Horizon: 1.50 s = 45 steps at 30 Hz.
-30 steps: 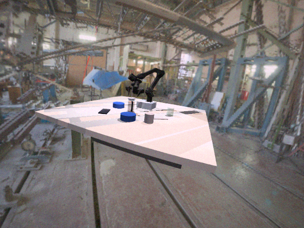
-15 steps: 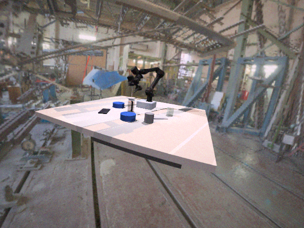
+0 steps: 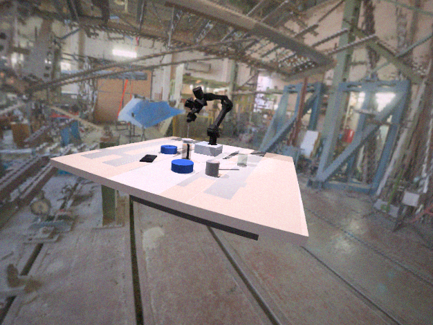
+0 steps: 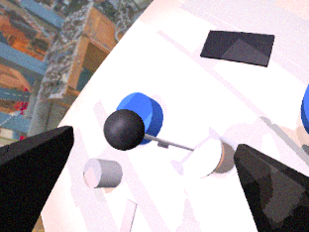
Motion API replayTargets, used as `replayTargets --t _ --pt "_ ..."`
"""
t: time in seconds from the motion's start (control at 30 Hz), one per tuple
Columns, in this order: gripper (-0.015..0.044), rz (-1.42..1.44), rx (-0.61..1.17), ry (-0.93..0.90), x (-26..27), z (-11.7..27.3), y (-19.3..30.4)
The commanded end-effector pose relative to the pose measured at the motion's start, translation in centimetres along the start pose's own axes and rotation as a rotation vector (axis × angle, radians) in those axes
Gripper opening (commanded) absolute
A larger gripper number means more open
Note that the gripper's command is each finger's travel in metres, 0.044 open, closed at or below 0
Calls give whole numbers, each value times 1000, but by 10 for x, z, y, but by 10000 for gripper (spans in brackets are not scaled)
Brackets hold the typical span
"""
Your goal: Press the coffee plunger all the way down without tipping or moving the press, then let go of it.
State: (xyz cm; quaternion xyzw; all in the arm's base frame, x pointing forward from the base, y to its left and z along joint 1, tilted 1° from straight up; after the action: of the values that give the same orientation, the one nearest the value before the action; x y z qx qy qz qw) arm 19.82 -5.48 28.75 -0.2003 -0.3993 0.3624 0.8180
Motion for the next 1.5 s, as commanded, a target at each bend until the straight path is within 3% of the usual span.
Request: replayTargets --t 0.0,0.4,1.47 --pt "440 880 -150 16 47 38 -11" --pt "440 889 -151 16 17 1 27" --pt "440 889 -154 16 20 -34 21"
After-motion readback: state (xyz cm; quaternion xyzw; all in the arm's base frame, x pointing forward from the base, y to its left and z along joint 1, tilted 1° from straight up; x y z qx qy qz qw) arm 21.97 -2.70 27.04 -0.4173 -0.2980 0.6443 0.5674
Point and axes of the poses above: the point midway between the two fingers, 35 mm back from their tips, its own z axis back along the fingers, its own x axis across the jaws, y = z × x, the point moved 10 cm from there along z, back along the fingers, and after that the axes turned 14 degrees about z, right-handed, at the moved point
